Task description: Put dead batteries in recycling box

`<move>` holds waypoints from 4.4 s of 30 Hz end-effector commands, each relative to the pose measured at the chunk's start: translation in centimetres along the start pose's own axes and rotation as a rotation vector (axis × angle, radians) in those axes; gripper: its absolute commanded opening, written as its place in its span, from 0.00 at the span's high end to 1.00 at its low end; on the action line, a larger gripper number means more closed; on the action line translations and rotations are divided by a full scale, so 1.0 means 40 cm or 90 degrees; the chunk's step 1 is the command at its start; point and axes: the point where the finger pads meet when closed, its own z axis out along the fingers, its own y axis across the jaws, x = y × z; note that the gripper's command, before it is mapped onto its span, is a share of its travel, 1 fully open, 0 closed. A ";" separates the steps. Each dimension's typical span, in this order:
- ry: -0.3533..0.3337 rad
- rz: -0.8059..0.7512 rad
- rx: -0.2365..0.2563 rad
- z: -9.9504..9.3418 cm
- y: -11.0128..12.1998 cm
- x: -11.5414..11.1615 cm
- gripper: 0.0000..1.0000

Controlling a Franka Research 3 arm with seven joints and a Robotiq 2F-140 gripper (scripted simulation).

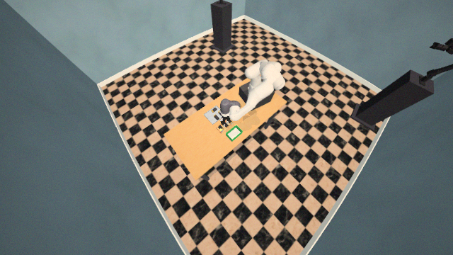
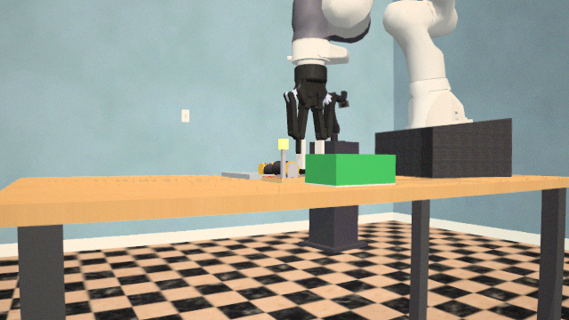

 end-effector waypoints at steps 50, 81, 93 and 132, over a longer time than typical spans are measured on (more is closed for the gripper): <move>0.001 0.001 0.001 -0.146 0.001 0.000 0.71; 0.001 0.001 0.001 -0.251 -0.136 -0.344 0.71; 0.001 0.001 0.001 -0.251 -0.157 -0.395 0.71; 0.001 0.008 0.001 -0.092 -0.157 -0.395 0.71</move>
